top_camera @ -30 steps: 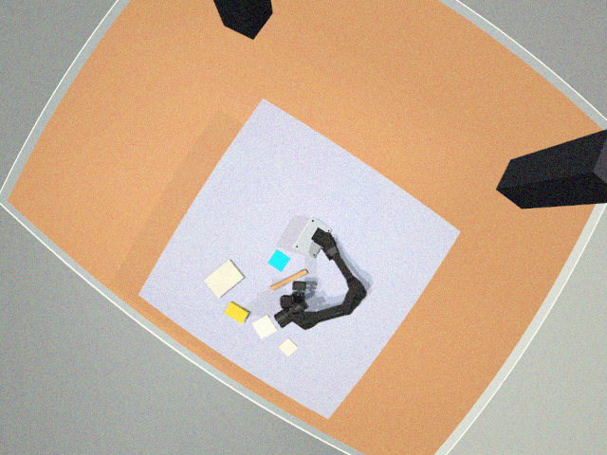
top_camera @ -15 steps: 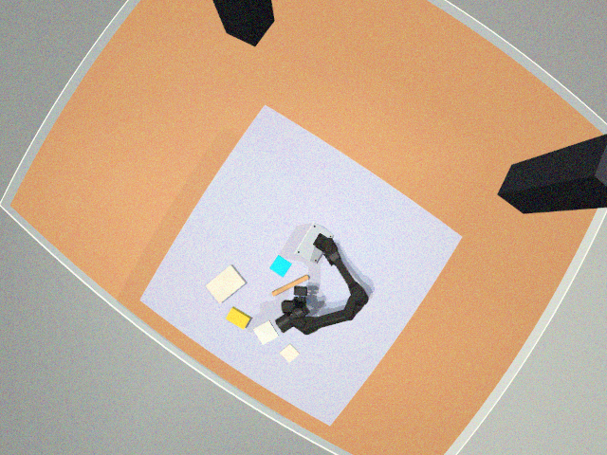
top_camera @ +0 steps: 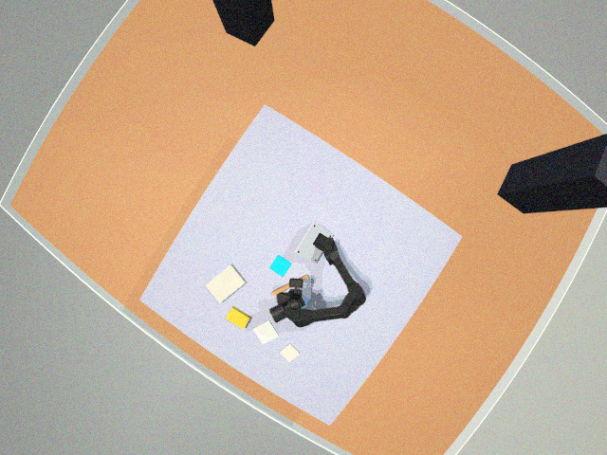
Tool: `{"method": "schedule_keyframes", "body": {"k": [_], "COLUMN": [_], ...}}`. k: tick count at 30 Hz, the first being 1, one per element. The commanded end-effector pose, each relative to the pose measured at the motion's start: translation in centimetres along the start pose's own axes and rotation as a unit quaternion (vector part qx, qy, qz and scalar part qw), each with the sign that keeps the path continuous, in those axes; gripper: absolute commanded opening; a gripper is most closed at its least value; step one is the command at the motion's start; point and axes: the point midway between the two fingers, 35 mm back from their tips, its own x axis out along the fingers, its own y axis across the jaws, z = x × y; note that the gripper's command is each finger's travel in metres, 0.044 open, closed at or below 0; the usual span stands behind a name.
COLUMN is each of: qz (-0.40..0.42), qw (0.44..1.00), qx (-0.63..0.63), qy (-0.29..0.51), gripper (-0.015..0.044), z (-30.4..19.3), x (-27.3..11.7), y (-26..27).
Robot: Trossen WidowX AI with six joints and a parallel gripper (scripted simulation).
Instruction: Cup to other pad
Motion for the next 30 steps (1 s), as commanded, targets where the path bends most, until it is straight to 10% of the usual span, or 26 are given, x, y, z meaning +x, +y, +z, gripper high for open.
{"method": "schedule_keyframes", "body": {"k": [1,30], "qz": [-0.003,-0.004], "qw": [1.0,1.0], "qx": [0.001,0.001], "qy": [0.0,-0.001], "gripper": [0.0,0.0], "z": [0.7,5.0], "x": [0.0,-0.4], "y": [-1.2,-7.8]}}
